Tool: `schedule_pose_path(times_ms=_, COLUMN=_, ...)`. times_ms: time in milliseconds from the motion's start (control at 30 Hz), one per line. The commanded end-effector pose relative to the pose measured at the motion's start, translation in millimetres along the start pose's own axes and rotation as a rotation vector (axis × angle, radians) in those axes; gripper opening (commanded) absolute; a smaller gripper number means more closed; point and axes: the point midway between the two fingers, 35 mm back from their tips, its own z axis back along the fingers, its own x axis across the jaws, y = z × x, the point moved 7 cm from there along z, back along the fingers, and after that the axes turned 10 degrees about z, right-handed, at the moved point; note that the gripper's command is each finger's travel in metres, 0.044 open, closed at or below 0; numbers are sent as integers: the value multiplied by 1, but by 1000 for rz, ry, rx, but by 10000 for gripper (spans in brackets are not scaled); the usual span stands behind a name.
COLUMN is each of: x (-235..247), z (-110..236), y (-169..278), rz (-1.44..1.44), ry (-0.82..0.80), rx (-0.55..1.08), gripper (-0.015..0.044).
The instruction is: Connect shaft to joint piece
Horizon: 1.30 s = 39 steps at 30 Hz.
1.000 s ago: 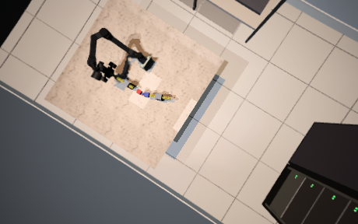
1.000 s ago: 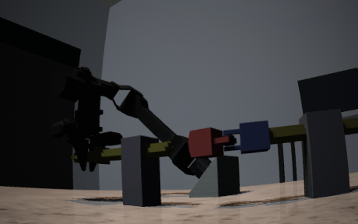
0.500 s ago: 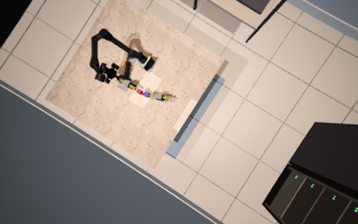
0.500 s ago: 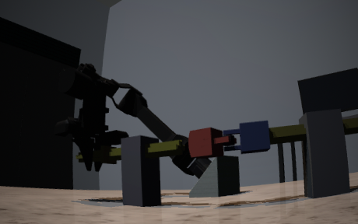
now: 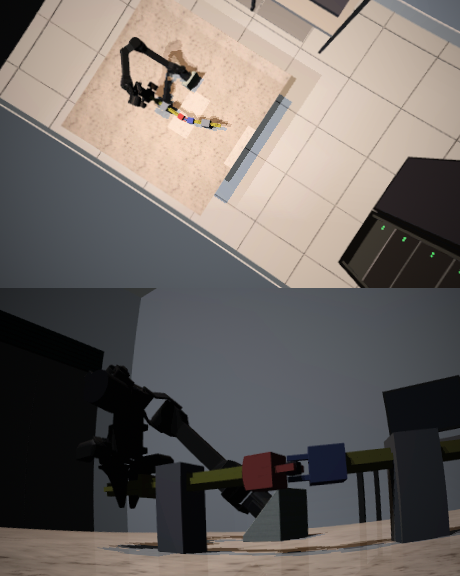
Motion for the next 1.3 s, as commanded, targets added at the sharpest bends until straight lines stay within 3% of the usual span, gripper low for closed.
schedule_pose_path(times_ms=0, x=2, z=0, y=8, rz=-2, ry=1, rx=0, gripper=0)
schedule_pose_path(times_ms=767, x=8, z=0, y=42, rz=-2, ry=1, rx=2, gripper=0)
schedule_pose_path(times_ms=1233, x=7, z=0, y=39, rz=-2, ry=-1, rx=-2, gripper=0)
schedule_pose_path(times_ms=1267, x=7, z=0, y=39, rz=-2, ry=-1, rx=-2, gripper=26)
